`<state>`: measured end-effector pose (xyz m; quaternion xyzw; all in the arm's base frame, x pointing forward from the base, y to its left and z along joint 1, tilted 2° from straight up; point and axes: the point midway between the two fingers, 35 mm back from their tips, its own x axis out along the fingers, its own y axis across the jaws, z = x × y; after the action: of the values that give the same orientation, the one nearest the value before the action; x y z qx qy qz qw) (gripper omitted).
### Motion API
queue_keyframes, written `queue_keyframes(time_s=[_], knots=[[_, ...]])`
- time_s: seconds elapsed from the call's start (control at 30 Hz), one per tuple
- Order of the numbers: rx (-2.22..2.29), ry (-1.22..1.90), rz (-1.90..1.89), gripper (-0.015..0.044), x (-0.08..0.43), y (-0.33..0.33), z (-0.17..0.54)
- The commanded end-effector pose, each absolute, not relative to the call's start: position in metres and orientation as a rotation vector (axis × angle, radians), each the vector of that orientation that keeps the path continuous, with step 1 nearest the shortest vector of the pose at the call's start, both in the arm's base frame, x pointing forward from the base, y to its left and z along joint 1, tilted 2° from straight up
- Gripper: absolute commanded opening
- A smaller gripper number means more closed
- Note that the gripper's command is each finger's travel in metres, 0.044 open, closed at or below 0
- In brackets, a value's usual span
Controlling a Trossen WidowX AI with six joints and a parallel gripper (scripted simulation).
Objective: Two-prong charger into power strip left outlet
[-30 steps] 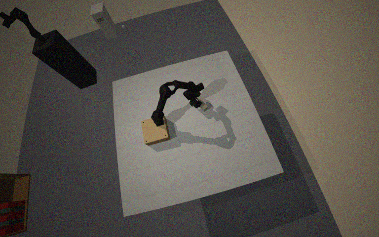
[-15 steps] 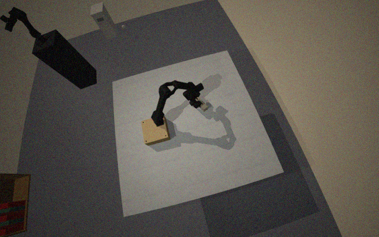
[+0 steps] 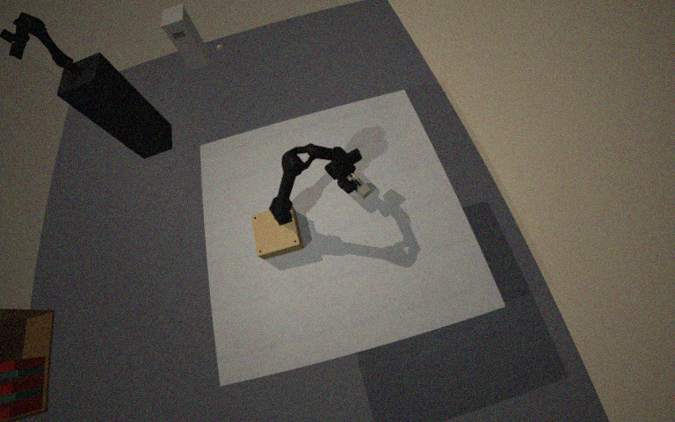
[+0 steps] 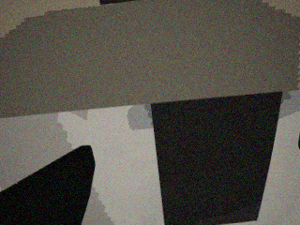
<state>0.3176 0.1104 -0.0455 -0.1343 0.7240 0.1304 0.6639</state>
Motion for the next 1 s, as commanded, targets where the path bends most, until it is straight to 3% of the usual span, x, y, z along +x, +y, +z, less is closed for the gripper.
queue_keyframes(time_s=[0.0, 0.97], knots=[[-0.302, 1.63, 0.3, 0.044, 0.315, 0.11, -0.044], [-0.301, 1.631, 0.301, 0.044, 0.288, 0.098, -0.045]])
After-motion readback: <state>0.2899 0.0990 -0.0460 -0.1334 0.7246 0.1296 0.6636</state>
